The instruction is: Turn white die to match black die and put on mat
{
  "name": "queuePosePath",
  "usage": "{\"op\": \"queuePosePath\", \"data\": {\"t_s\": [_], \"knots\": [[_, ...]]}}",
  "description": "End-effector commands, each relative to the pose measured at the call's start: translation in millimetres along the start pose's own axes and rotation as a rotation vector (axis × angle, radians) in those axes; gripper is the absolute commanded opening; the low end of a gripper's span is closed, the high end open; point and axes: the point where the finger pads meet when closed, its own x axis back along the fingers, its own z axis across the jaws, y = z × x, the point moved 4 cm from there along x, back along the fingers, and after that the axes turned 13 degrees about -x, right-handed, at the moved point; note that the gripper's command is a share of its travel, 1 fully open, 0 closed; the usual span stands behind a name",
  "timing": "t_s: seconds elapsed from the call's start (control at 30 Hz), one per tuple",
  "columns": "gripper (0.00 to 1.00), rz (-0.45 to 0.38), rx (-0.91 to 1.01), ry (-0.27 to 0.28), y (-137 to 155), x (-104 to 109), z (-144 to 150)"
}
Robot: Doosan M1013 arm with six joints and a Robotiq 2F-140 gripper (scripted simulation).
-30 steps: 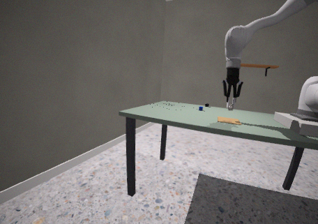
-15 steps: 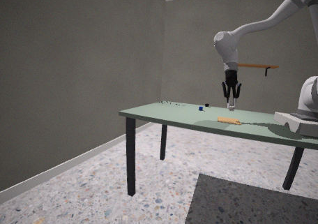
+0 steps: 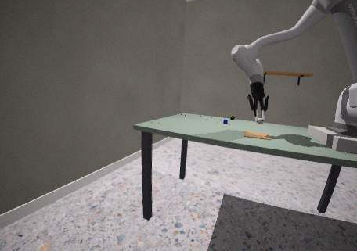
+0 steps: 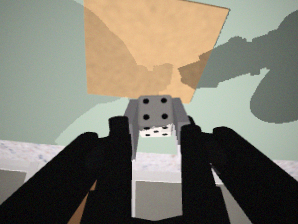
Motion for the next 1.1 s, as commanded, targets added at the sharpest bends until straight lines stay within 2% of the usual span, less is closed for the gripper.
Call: {"op": "queuePosePath", "data": {"t_s": [0.0, 0.1, 0.23, 1.07], "knots": [[0.24, -0.106, -0.001, 0.027, -5.2, -0.1, -3.6], [0.24, -0.193, 0.002, 0.040, -9.3, 1.0, -5.6], [0.24, -0.216, 0.003, 0.041, -12.2, 1.4, -6.8], [0.24, -0.216, 0.003, 0.041, -15.5, -1.3, -7.6]]}}
